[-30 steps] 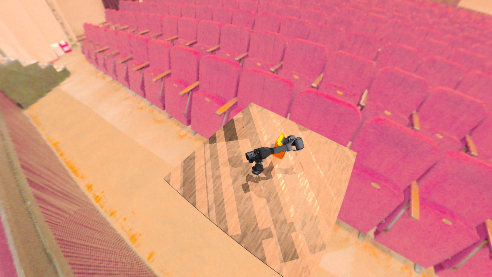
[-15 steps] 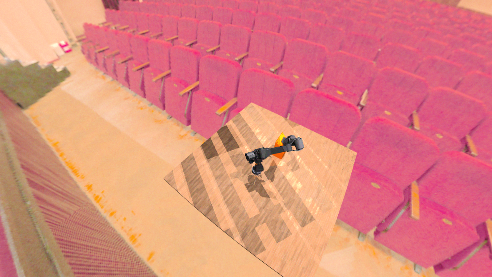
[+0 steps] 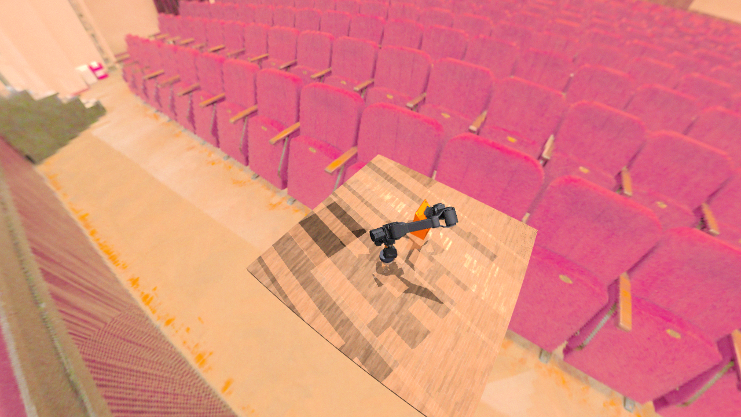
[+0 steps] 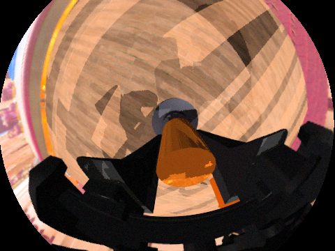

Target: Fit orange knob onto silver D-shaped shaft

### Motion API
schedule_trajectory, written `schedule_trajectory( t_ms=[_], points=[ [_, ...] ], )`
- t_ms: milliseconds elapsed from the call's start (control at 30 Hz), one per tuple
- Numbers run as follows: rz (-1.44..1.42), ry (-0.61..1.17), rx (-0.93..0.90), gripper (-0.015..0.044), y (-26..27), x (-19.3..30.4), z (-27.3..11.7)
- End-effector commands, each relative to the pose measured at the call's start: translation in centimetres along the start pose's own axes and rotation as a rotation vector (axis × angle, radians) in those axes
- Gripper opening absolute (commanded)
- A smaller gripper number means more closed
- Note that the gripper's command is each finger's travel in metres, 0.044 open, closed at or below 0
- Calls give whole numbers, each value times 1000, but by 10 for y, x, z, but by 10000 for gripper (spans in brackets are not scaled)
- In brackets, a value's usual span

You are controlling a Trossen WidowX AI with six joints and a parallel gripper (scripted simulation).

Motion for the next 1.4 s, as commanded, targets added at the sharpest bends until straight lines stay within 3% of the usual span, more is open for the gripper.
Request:
schedule_trajectory(
  t_ms=[0, 300, 533, 1367],
  points=[
    [0, 0, -4, 0, 1, 0, 0],
    [-9, -1, -4, 0, 3, 0, -4],
    [-210, -1, -4, 0, 2, -2, -3],
    [-210, -1, -4, 0, 1, 2, 1]
  ],
)
Point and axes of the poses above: the point midway between the two fingers, 35 mm back from their tips, its own z axis out along the fingers, its own y axis across the jaws, x = y × z, the point moved 7 cm from there along -z, back along the fingers, and after that the axes turned 5 degrees about -z, right-handed, at the moved point
